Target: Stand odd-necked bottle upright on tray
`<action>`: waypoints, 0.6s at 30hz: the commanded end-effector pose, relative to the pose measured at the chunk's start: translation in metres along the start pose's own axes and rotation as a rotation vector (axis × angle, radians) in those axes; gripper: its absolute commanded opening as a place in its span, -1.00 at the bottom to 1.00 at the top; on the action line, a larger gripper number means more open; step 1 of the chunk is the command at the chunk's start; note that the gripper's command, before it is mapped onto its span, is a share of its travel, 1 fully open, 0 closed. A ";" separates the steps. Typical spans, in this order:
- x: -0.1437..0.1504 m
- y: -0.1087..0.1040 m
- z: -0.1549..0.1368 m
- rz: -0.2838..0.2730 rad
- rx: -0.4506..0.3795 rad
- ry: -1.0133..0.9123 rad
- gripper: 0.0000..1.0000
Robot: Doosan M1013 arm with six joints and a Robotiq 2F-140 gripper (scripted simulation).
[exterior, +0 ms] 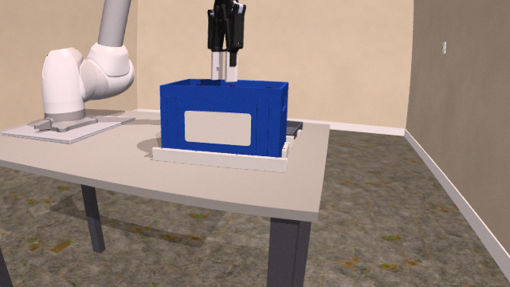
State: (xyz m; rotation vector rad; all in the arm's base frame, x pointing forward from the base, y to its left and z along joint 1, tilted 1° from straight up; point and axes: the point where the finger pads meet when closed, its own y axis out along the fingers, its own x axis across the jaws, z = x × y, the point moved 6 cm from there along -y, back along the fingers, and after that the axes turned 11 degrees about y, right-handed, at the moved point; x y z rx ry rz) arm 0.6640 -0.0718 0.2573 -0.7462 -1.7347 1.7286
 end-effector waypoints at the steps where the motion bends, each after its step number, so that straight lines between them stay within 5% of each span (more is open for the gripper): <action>1: 0.000 0.000 0.000 0.000 0.000 0.000 -0.24; 18: 0.000 0.003 0.000 0.000 0.000 0.000 -0.24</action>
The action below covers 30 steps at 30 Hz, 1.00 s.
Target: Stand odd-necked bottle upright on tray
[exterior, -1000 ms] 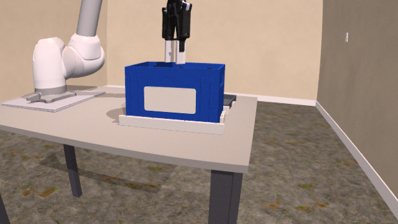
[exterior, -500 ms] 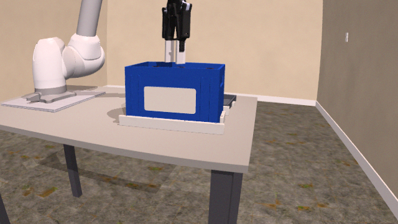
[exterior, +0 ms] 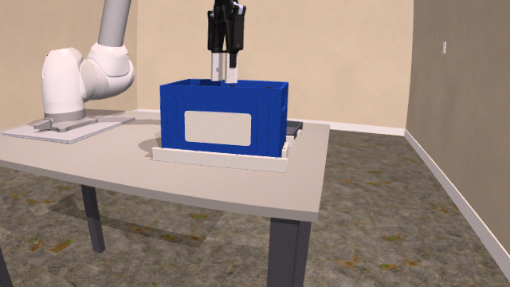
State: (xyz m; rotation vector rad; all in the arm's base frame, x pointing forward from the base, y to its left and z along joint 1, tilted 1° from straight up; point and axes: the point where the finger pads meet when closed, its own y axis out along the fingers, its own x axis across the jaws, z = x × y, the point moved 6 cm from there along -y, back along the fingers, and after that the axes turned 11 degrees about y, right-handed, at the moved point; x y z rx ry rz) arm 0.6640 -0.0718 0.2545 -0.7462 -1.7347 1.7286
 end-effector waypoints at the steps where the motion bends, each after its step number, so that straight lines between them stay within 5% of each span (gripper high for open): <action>1: 0.000 0.001 0.000 0.000 0.000 0.000 -0.24; 30: 0.000 0.030 0.000 0.000 0.000 0.000 -0.24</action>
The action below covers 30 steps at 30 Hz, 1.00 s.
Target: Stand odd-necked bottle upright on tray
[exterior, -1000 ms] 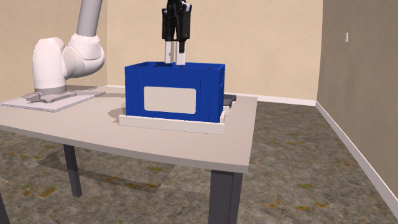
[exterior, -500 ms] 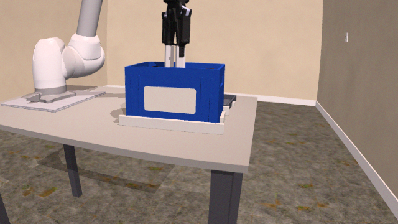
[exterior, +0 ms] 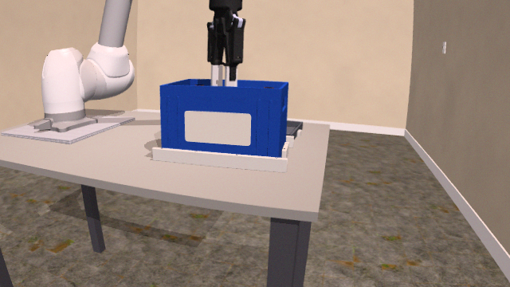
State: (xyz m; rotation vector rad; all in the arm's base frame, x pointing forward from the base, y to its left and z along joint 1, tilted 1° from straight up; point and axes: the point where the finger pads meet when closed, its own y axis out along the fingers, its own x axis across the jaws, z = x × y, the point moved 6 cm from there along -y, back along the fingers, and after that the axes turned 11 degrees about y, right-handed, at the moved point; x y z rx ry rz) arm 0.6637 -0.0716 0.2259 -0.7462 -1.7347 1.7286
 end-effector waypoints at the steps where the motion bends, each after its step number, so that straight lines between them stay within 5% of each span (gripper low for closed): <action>1: 0.000 0.002 0.000 0.000 0.000 0.000 -0.24; 30: 0.000 0.010 0.000 0.000 0.000 0.000 -0.24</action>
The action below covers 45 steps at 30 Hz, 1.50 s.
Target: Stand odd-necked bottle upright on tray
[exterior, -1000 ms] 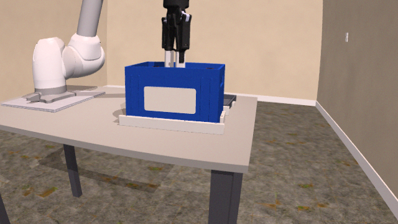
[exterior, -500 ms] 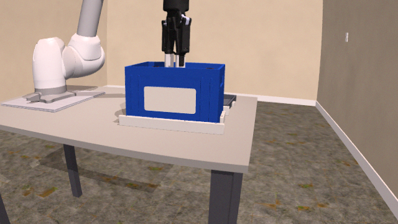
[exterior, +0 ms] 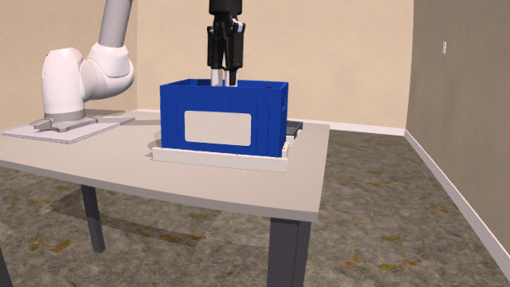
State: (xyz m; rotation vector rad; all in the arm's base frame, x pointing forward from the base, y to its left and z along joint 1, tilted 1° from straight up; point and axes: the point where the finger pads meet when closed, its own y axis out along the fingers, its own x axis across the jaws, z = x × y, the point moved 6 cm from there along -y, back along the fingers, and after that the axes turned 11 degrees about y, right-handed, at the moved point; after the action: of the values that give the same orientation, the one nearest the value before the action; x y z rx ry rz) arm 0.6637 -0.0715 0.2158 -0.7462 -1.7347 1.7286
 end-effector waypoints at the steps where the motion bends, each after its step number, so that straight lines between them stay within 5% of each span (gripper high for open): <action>1: 0.000 0.000 0.000 0.000 0.000 0.000 -0.24; 26: 0.000 0.000 0.000 0.000 0.000 0.000 -0.24; 27: 0.000 0.000 0.000 0.000 0.000 0.000 -1.00; 45: 0.000 0.000 0.000 0.000 0.000 0.000 -1.00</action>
State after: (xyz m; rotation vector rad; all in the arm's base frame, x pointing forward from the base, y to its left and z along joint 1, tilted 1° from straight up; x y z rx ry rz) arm 0.6637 -0.0715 0.2160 -0.7464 -1.7348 1.7286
